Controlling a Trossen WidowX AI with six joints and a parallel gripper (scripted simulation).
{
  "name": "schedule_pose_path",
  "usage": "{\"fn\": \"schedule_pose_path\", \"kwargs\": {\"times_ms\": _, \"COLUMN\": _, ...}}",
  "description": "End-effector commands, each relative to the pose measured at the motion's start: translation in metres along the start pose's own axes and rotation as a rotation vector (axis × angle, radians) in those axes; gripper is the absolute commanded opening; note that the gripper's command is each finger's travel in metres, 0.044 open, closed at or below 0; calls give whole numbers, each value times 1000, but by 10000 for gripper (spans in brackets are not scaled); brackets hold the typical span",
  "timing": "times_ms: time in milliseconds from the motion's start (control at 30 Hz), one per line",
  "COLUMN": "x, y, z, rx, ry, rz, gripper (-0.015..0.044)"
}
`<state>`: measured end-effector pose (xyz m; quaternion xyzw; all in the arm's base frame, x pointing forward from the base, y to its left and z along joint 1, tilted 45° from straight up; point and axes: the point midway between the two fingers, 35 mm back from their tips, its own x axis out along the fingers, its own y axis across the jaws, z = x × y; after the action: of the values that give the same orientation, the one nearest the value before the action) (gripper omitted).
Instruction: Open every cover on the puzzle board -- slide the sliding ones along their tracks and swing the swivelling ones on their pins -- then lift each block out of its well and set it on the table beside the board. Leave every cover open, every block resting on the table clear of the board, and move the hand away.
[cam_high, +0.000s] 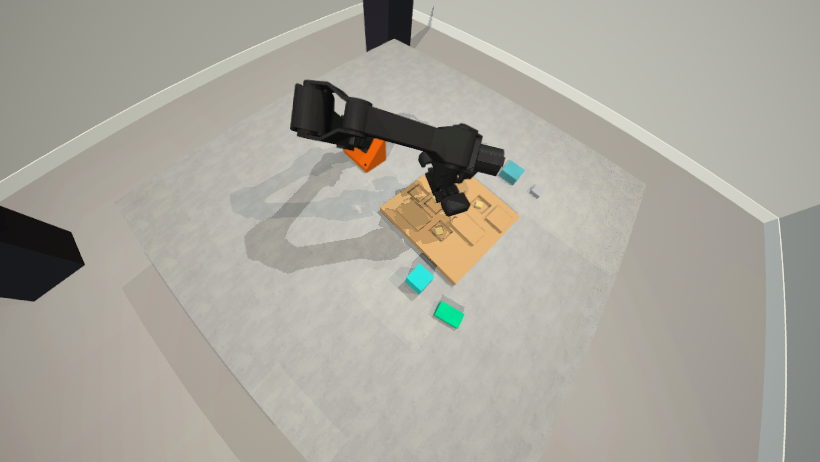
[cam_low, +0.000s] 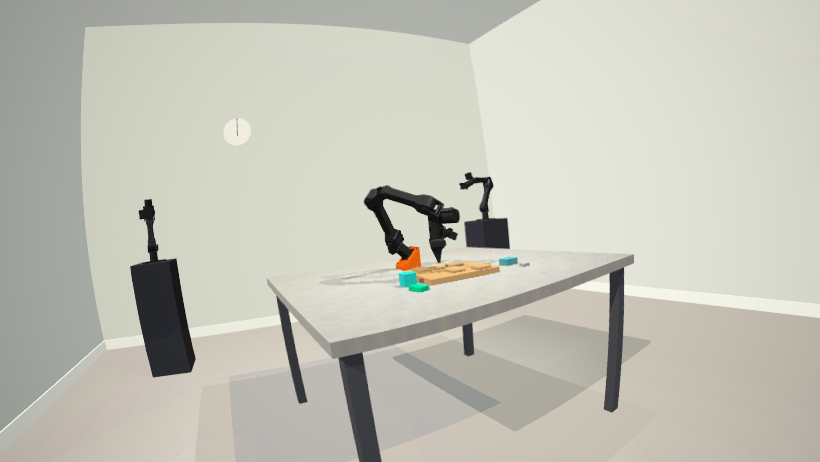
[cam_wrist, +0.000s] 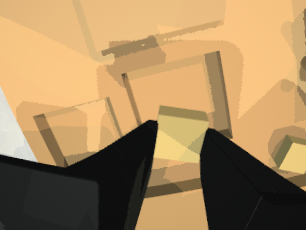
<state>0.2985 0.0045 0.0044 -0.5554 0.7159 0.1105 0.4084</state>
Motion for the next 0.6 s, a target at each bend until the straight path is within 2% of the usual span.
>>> {"fn": "schedule_pose_path", "kwargs": {"times_ms": 0, "x": -8, "y": 0, "z": 1, "rx": 3, "ry": -6, "rz": -3, "gripper": 80}}
{"fn": "schedule_pose_path", "kwargs": {"times_ms": 567, "x": -44, "y": 0, "z": 2, "rx": 2, "ry": -7, "rz": -2, "gripper": 80}}
